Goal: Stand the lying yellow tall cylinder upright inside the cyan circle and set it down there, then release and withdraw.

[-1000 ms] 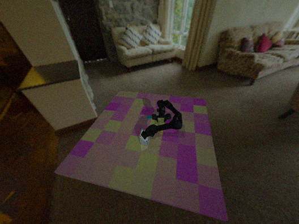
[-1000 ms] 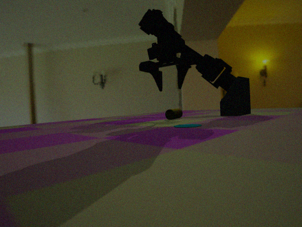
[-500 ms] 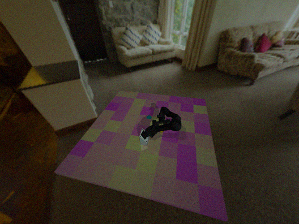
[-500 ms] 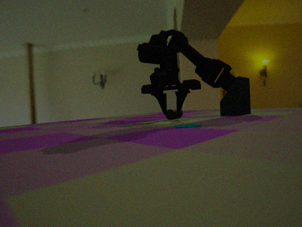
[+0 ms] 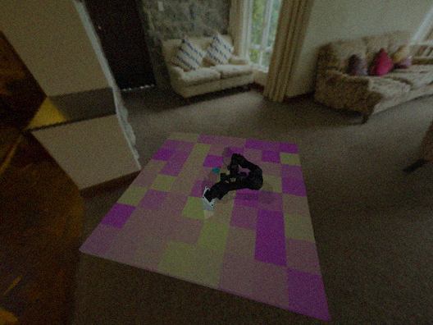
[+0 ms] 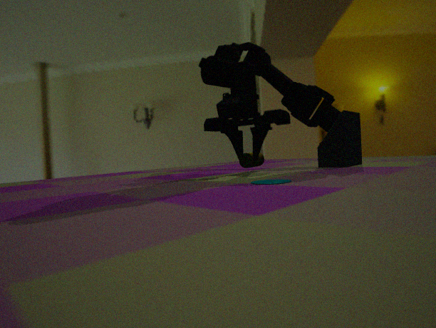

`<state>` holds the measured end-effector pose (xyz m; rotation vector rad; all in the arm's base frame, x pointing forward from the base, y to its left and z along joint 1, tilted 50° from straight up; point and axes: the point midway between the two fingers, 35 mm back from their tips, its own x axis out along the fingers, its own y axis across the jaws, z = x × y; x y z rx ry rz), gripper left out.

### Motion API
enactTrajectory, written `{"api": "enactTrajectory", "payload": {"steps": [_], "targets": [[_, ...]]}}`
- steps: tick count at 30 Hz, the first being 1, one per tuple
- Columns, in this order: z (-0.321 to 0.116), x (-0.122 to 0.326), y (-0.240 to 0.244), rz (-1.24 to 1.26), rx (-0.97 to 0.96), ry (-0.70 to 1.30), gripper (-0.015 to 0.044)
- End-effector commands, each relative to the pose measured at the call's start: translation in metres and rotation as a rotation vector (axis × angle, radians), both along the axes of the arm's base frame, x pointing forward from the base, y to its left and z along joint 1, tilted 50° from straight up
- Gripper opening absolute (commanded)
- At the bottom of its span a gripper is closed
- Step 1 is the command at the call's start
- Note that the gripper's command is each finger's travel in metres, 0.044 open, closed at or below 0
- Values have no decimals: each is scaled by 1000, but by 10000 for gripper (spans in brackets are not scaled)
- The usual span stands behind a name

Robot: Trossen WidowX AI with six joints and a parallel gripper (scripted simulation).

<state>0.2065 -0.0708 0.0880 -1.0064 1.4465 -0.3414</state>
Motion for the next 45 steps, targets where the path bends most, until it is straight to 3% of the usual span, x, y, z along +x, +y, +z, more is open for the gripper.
{"api": "enactTrajectory", "payload": {"steps": [1,30,45], "targets": [[6,2,9,2,13,-6,105],[64,-16,71,1,-4,0,105],[61,4,93,83,-24,90,105]]}}
